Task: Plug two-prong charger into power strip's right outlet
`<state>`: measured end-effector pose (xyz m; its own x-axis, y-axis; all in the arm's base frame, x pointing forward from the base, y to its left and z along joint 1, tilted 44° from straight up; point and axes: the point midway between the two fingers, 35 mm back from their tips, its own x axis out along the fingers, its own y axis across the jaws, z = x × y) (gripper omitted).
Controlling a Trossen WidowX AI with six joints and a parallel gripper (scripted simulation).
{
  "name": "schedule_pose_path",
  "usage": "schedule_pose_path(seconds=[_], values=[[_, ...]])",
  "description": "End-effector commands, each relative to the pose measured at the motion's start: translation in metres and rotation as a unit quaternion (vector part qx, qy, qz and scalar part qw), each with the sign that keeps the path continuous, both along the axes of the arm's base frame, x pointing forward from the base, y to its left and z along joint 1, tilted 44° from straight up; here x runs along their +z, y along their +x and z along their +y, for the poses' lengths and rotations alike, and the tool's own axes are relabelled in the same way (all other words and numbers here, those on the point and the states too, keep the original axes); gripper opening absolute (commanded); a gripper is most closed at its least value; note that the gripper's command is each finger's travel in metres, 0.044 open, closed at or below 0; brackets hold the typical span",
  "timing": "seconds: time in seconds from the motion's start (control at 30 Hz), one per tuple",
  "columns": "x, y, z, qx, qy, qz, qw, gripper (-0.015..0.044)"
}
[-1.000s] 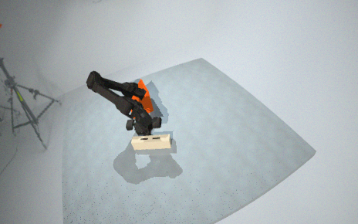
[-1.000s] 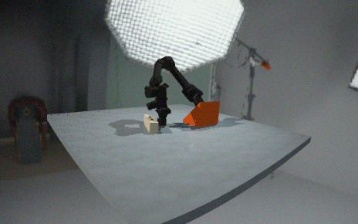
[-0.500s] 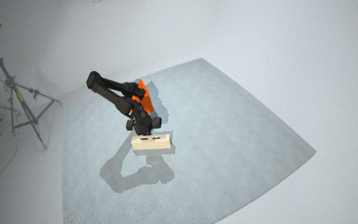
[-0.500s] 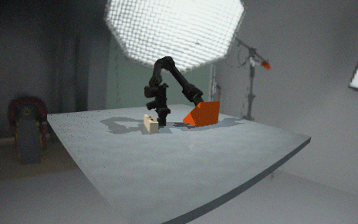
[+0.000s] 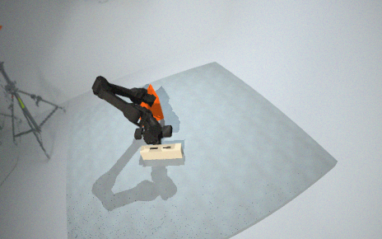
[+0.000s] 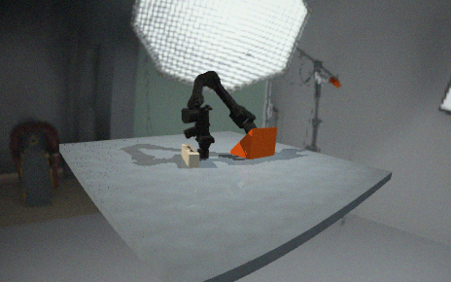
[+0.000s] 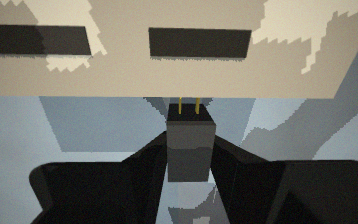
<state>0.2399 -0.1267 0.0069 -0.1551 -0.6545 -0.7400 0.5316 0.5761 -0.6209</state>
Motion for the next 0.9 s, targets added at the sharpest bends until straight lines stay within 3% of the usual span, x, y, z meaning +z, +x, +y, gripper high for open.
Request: schedule_pose_path(seconds=[0.0, 0.87], values=[[0.0012, 0.0014, -0.0007, 0.002, -0.002, 0.0, 1.0, 0.0], [0.0021, 0.0035, -0.0019, 0.002, -0.002, 0.0, 1.0, 0.0]])
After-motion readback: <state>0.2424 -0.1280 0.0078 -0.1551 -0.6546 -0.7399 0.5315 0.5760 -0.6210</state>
